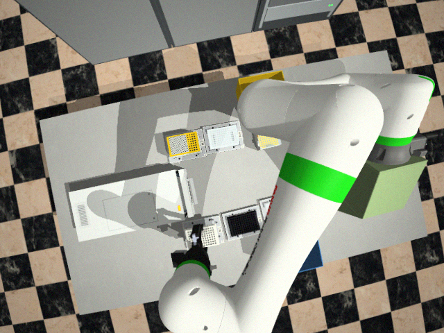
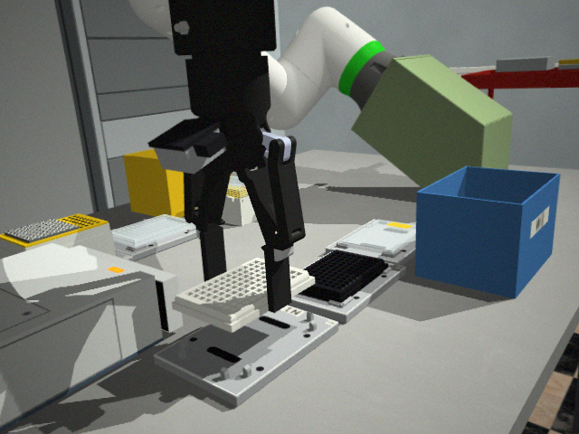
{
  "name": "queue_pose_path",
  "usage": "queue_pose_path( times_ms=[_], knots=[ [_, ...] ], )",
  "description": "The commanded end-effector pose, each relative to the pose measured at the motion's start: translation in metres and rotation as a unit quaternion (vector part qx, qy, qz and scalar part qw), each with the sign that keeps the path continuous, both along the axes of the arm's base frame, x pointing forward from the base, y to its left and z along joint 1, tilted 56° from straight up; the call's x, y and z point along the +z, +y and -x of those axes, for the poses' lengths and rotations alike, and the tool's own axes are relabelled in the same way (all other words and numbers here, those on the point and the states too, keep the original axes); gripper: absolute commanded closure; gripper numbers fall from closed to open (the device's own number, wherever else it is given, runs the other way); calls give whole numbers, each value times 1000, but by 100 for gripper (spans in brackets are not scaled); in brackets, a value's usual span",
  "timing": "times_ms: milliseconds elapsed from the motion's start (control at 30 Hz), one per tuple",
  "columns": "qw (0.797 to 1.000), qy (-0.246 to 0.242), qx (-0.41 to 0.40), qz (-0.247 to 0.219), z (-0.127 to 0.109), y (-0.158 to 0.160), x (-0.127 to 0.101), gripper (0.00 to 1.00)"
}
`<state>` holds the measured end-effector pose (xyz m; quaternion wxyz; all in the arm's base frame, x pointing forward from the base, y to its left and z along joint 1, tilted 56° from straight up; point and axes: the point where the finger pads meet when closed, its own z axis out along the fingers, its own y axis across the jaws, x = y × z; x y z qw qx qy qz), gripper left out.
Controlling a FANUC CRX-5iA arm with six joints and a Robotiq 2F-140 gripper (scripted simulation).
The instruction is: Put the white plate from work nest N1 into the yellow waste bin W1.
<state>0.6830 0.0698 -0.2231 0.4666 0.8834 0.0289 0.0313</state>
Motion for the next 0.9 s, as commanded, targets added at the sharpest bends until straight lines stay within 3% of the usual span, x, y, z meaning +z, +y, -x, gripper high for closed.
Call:
queue_pose_path(
  times_ms=[0, 867],
  knots=[
    [1000, -1, 1, 0, 0, 6, 4, 90],
    [1000, -1, 1, 0, 2, 30, 20, 90]
  ],
)
